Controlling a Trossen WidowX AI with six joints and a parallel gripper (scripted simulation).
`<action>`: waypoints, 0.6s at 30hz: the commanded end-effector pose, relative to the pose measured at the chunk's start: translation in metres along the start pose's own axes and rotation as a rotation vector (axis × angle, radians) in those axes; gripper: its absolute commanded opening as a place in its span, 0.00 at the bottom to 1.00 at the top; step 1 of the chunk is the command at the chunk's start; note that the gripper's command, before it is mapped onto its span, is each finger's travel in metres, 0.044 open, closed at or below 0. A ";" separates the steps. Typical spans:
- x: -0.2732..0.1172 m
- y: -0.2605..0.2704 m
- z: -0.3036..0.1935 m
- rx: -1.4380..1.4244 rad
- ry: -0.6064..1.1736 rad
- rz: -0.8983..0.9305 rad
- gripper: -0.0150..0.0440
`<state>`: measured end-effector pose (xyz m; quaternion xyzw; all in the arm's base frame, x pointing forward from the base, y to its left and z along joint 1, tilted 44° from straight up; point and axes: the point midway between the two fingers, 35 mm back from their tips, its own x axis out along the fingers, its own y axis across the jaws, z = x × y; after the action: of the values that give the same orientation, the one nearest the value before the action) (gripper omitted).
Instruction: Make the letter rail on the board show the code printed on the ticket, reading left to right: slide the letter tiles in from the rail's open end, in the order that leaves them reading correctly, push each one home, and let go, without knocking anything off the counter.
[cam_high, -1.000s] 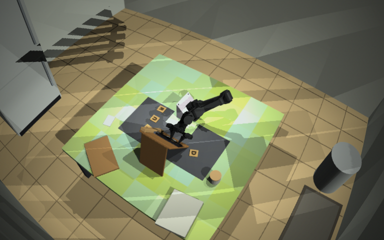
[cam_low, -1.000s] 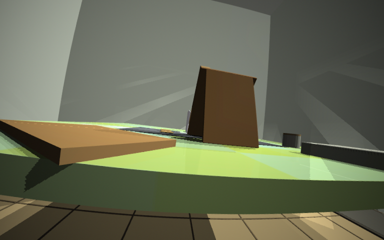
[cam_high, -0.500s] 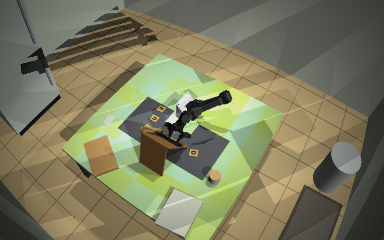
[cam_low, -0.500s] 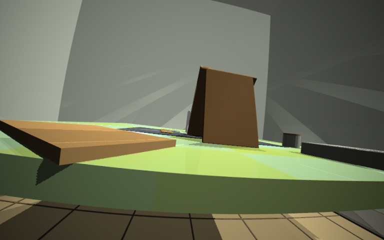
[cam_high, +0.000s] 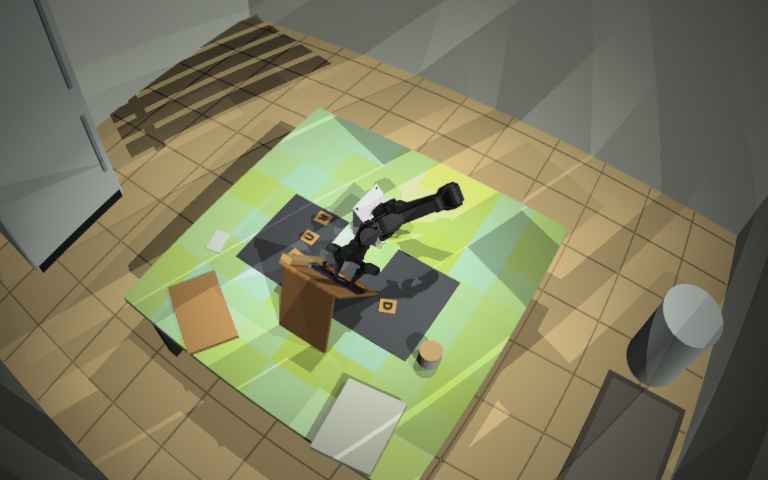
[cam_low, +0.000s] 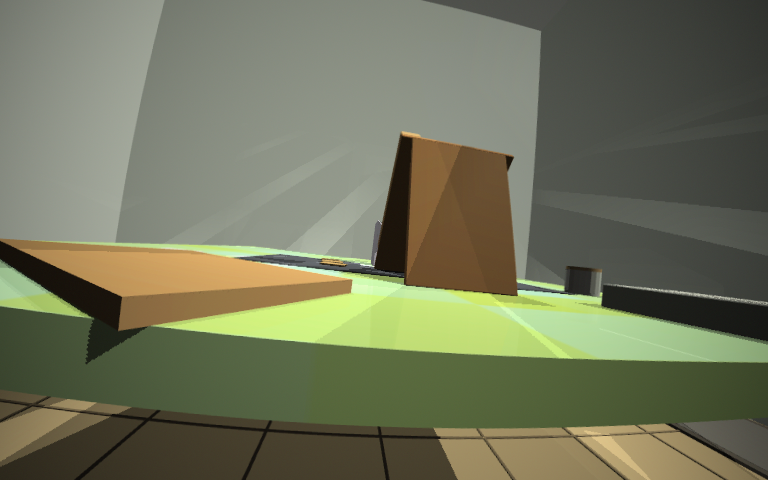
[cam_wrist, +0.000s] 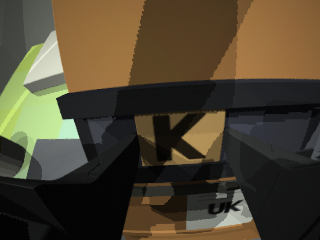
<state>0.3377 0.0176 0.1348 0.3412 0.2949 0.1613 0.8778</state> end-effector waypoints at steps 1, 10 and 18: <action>0.001 -0.003 -0.001 -0.001 0.004 0.002 0.25; 0.001 -0.010 -0.001 -0.001 0.004 0.001 0.25; 0.001 -0.015 -0.001 -0.002 0.004 0.001 0.25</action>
<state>0.3388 0.0082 0.1257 0.3409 0.2952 0.1611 0.8779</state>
